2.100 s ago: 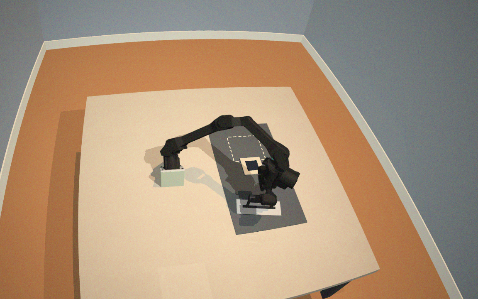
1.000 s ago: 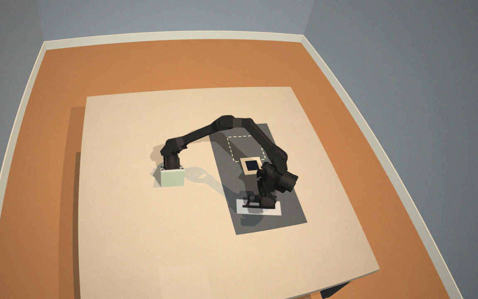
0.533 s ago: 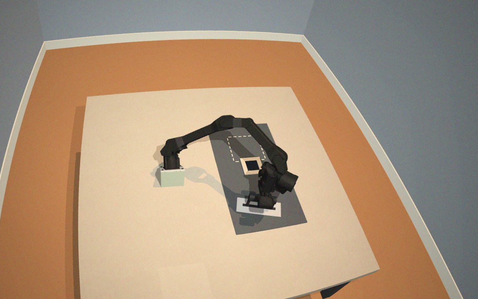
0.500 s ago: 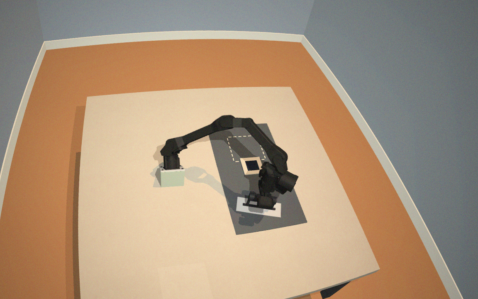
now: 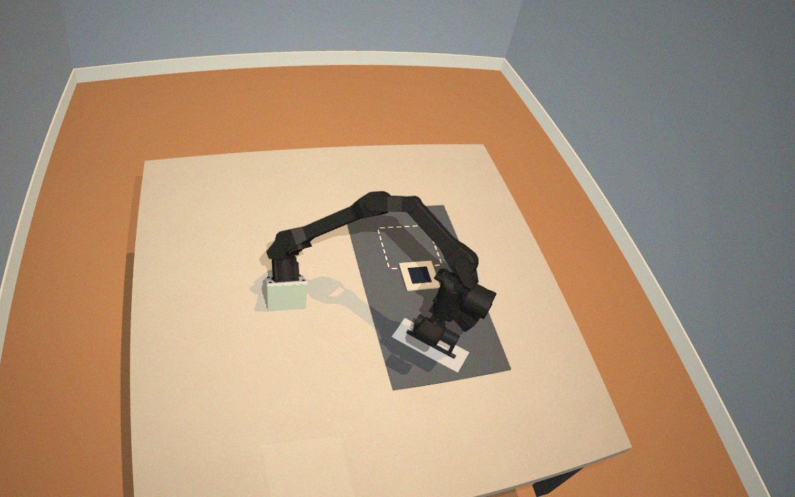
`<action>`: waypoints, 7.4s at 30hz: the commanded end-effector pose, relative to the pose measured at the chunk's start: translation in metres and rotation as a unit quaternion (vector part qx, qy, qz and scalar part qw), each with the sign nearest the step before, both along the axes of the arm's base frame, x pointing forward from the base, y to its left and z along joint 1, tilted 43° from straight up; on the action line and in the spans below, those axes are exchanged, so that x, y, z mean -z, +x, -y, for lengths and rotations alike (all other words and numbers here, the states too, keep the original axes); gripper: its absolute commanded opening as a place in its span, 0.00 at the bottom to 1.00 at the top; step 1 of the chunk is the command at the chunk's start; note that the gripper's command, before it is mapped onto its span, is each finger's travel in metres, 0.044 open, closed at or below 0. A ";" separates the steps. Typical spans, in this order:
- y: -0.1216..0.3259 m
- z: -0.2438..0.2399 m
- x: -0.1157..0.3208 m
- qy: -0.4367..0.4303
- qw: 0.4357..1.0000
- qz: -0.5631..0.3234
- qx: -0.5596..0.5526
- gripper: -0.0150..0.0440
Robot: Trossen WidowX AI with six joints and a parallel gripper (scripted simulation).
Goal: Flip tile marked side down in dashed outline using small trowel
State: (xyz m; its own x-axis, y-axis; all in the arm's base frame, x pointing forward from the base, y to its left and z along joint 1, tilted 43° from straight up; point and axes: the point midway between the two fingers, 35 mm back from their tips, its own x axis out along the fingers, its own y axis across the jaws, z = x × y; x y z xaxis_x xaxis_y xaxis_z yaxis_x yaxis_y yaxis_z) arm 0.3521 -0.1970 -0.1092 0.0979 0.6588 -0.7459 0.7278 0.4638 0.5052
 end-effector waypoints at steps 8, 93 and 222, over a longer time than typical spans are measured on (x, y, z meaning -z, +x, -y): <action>0.000 -0.001 0.000 0.018 0.985 -0.114 0.128 0.47; -0.006 0.029 -0.033 -0.017 0.985 0.115 -0.131 0.71; 0.001 0.003 0.003 -0.093 0.303 0.629 -0.710 0.47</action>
